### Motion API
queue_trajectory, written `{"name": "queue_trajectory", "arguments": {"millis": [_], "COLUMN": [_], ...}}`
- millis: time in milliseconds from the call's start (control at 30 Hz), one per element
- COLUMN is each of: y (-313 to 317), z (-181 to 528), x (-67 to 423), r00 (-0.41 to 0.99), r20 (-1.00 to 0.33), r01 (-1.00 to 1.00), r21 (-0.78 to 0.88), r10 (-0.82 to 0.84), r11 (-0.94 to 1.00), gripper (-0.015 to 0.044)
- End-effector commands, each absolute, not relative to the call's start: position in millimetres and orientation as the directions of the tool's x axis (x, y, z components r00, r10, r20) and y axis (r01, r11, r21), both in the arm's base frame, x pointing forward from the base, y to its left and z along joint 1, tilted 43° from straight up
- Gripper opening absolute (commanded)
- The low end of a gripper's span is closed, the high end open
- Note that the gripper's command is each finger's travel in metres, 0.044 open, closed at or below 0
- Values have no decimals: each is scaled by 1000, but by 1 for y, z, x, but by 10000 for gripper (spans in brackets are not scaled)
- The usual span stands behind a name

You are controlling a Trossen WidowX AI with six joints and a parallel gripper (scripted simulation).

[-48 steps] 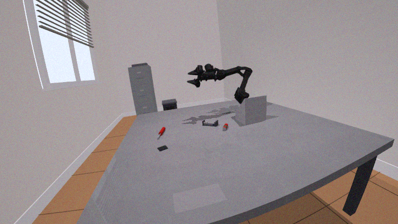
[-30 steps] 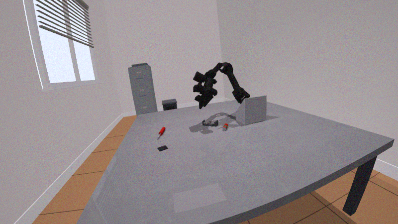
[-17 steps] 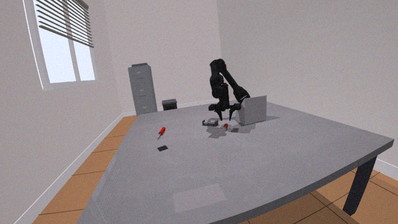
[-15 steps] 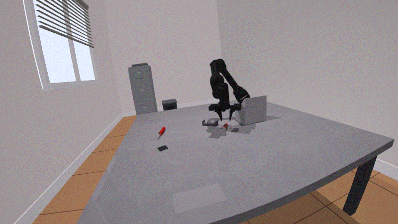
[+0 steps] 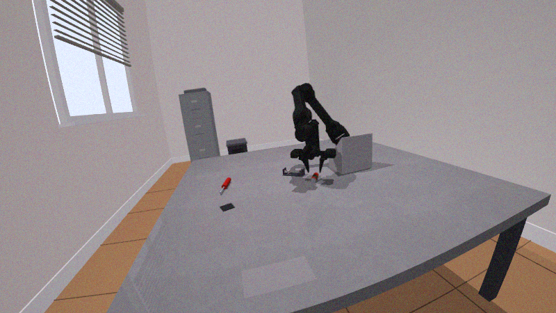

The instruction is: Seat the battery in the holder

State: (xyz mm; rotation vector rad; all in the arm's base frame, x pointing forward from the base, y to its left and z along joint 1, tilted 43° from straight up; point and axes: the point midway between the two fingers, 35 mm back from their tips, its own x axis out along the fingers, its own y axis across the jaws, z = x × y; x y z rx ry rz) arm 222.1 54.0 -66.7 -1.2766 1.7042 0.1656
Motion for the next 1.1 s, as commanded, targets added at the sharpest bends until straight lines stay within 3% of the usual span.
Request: {"name": "queue_trajectory", "arguments": {"millis": [0,567,733,1067], "y": [49,31,31,32], "z": [-71,-89,-89,-87], "x": [221,220,220,220], "r00": [12,12,12,10], "r20": [-741,-739,-739,-737], "r01": [-803,-803,-803,-804], "r21": [-407,-408,-408,-408], "r10": [-671,-673,-673,-675], "r11": [435,435,435,433], "gripper": [236,236,104,73]}}
